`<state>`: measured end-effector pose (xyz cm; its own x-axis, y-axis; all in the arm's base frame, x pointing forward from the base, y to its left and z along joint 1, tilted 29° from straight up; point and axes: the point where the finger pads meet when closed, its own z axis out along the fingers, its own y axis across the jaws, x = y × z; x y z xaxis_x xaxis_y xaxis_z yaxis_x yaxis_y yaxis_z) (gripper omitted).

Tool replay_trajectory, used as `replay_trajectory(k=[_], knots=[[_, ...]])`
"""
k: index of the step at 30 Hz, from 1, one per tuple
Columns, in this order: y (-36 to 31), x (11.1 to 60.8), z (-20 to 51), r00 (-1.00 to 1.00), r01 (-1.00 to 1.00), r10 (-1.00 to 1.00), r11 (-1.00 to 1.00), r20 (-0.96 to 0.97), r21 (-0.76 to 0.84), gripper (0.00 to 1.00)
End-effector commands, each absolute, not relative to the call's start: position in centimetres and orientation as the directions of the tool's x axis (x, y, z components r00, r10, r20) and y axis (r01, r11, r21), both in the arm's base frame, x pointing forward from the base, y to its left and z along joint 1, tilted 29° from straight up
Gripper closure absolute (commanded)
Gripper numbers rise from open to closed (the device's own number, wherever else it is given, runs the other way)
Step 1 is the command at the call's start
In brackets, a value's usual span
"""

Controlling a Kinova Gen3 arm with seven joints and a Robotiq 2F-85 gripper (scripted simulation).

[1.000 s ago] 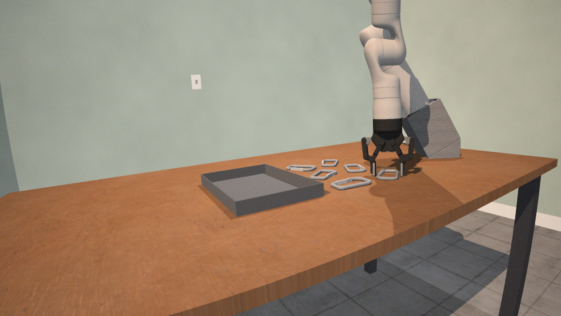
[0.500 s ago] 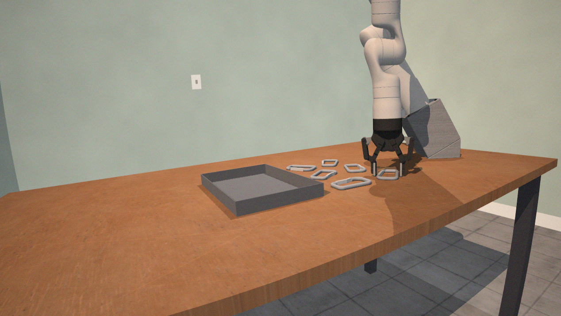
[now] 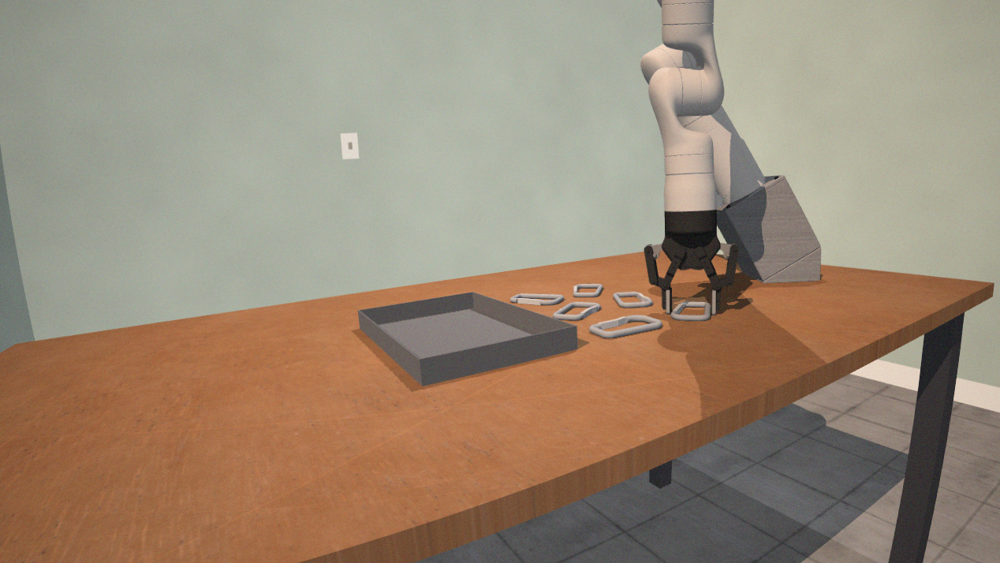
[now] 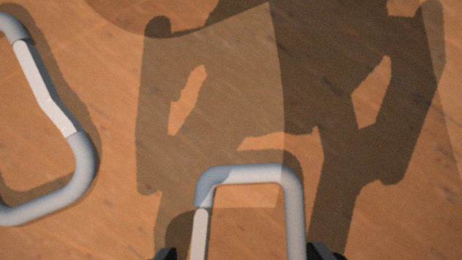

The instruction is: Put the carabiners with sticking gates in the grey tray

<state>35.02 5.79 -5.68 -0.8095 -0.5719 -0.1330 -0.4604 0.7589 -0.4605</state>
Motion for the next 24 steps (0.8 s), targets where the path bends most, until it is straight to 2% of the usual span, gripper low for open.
replay_trajectory(k=[1,15,16,24], knots=[[5.82,35.04,-5.69,-0.809,-0.461,-0.572,0.759,-0.133,-0.460,0.33],[5.82,35.04,-5.69,-0.809,-0.461,-0.572,0.759,-0.133,-0.460,0.33],[5.84,35.01,-5.61,-0.809,-0.460,-0.572,0.759,-0.134,-0.460,0.37],[5.84,35.01,-5.61,-0.809,-0.460,-0.572,0.759,-0.134,-0.460,0.37]])
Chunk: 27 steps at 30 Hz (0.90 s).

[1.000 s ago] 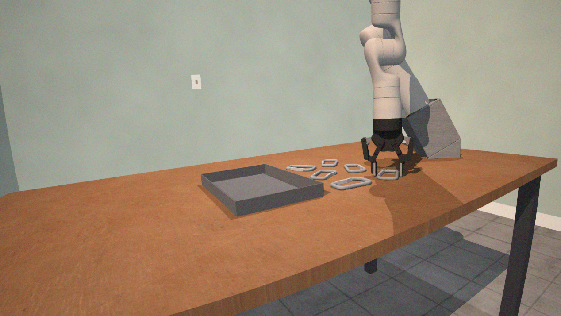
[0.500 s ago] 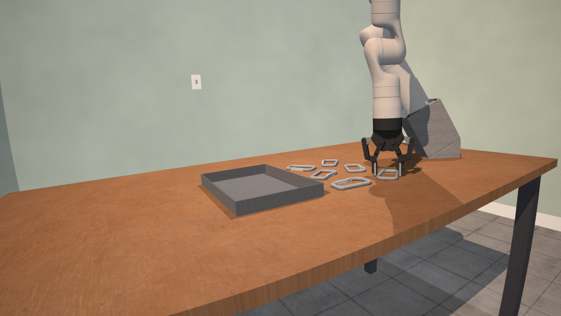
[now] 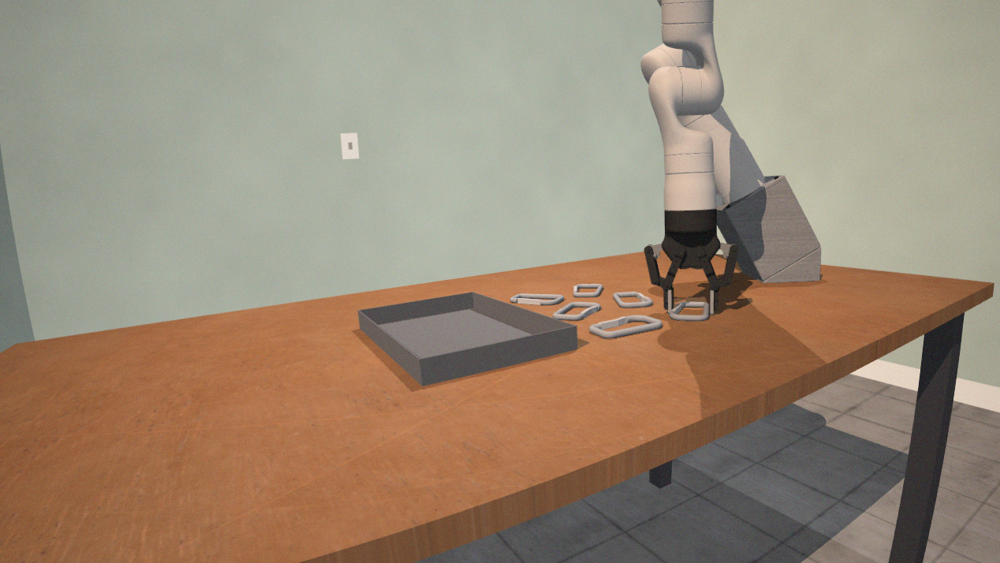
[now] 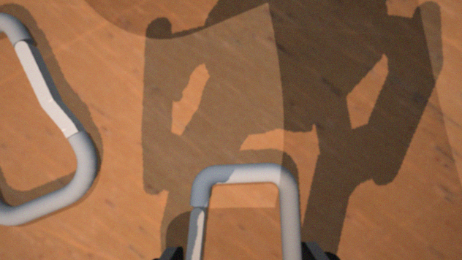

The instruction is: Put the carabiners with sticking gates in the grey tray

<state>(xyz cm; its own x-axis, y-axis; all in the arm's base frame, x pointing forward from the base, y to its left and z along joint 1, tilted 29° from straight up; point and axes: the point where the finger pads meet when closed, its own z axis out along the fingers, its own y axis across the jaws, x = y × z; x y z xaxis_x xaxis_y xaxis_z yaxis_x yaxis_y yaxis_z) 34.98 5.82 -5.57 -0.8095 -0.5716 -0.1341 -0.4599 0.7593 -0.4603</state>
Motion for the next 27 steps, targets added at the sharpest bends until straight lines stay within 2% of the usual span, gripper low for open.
replay_trajectory(k=[1,8,9,27], knots=[[5.84,35.01,-5.61,-0.809,-0.460,-0.572,0.759,-0.134,-0.460,0.37],[5.84,35.01,-5.61,-0.809,-0.460,-0.572,0.759,-0.134,-0.460,0.37],[5.86,34.99,-5.54,-0.809,-0.460,-0.572,0.759,-0.135,-0.460,0.41],[5.88,34.97,-5.47,-0.809,-0.460,-0.572,0.760,-0.136,-0.460,0.43]])
